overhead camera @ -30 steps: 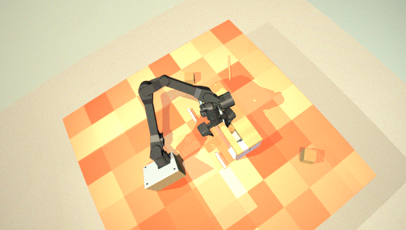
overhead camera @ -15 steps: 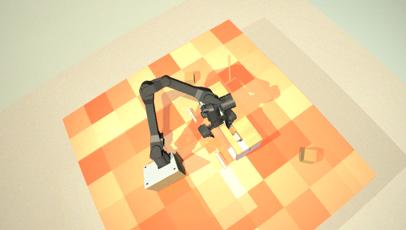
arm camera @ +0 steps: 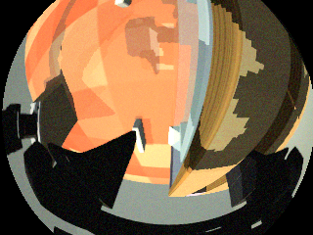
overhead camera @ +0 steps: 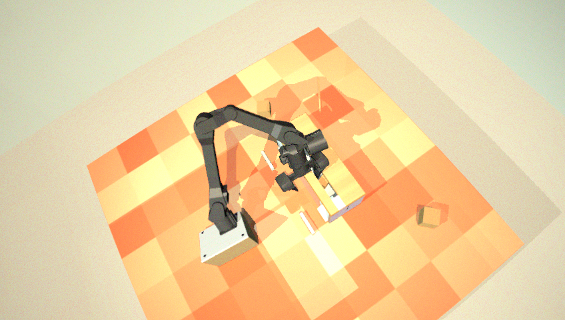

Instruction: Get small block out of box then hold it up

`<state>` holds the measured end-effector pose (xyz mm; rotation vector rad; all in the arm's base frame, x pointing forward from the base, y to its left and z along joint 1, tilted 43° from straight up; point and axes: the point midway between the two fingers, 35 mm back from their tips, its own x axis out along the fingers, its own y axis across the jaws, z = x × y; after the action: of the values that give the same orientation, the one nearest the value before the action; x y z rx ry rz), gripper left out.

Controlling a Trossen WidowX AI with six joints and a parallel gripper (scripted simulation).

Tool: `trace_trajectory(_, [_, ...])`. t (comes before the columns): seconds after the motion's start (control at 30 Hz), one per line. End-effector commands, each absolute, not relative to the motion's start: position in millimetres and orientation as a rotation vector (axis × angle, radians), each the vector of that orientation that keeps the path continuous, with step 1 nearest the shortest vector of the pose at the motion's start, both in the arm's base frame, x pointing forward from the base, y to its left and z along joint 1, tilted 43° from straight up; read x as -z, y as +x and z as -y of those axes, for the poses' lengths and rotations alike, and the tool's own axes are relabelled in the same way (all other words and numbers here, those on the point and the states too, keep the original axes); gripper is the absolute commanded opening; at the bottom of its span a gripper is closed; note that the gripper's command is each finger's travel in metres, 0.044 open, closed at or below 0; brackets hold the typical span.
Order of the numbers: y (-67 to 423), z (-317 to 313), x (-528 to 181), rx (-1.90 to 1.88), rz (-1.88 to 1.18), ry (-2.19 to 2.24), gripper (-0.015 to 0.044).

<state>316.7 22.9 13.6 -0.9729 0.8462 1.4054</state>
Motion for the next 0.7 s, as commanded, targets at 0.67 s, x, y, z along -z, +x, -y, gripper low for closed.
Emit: trace_trajectory(0.67, [318.6, -4.0, 3.2, -1.404, -0.849, -0.977, 0.0400])
